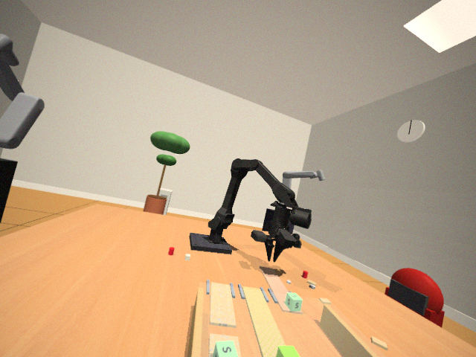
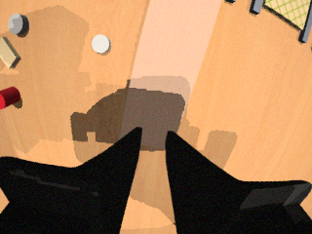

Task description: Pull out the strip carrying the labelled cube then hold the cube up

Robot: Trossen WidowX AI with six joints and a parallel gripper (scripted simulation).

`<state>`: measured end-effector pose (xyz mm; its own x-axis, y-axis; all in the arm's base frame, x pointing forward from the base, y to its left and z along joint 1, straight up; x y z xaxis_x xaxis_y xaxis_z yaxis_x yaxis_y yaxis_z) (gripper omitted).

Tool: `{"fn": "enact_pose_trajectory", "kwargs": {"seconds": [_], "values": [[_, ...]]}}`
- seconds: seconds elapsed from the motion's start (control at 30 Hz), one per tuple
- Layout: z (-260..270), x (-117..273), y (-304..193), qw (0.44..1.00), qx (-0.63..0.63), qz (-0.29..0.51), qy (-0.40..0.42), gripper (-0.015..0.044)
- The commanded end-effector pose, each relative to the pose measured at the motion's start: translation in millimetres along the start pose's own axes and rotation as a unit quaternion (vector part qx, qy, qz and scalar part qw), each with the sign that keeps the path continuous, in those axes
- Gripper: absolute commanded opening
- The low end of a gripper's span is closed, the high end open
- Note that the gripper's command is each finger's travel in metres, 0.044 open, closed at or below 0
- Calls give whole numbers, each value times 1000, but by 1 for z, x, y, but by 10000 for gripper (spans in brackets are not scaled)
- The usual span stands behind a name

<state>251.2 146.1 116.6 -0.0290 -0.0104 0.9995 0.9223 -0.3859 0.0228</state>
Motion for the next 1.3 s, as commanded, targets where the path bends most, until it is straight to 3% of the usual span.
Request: {"fn": "enact_pose_trajectory", "kwargs": {"seconds": [0.0,0.33,1.27], "values": [[2,2,18,999,39,0,1,184],[4,6,51,999,39,-2,1,440],[15,20,144,999,39,-7,1,440]]}}
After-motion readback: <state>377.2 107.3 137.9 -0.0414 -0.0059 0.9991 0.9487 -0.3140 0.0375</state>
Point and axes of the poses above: the point midway between the two fingers, 35 mm back from their tips, its own x axis back along the fingers, its own z axis across the jaws, y = z × x, the point moved 5 cm from there along x, back along the fingers, and after that the axes turned 12 degrees about -x, right-handed, at the moved point
